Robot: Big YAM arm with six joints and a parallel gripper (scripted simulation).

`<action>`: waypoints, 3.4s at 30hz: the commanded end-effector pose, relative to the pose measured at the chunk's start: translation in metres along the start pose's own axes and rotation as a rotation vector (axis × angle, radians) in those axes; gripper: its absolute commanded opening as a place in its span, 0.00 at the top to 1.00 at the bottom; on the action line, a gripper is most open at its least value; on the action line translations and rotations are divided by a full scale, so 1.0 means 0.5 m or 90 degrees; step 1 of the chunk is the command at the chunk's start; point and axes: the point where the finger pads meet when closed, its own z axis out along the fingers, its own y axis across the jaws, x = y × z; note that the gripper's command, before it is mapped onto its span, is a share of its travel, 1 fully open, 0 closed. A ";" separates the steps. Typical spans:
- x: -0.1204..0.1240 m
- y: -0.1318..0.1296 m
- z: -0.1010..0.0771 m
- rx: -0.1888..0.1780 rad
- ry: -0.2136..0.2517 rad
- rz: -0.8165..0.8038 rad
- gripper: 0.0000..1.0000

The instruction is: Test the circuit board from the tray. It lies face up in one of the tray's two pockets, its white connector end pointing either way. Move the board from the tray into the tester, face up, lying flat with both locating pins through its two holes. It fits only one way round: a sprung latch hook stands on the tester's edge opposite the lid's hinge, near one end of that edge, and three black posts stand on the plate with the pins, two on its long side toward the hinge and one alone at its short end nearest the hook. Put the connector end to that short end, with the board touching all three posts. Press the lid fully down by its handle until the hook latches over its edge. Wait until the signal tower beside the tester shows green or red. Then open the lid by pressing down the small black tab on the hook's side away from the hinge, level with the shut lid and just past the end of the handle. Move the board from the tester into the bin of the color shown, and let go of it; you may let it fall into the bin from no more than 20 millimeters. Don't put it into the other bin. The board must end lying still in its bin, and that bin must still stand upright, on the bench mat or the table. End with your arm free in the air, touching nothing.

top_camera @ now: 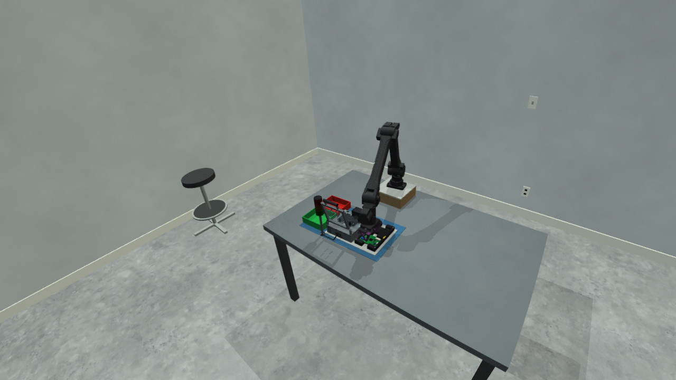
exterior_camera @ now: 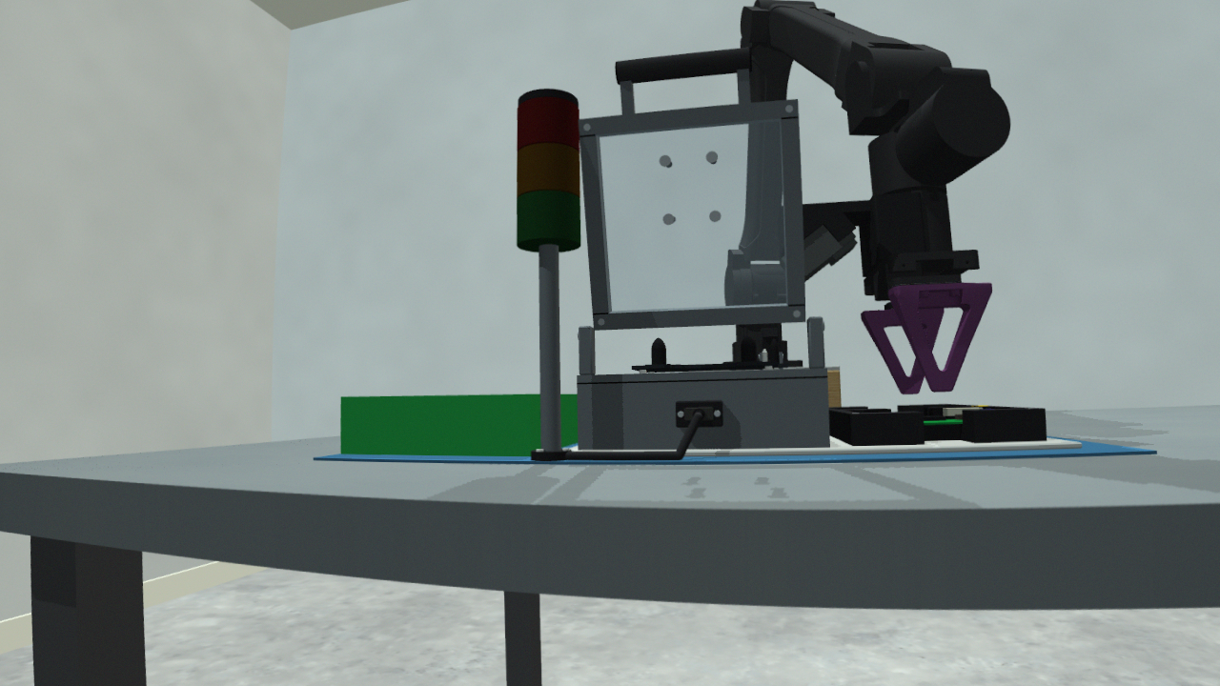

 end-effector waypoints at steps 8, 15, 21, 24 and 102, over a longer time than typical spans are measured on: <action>-0.015 0.007 0.038 0.007 -0.003 0.001 0.08; -0.015 0.007 0.038 0.007 -0.003 0.001 0.08; -0.015 0.007 0.038 0.007 -0.003 0.001 0.08; -0.015 0.007 0.038 0.007 -0.003 0.001 0.08; -0.013 0.023 0.020 0.002 -0.002 0.001 0.08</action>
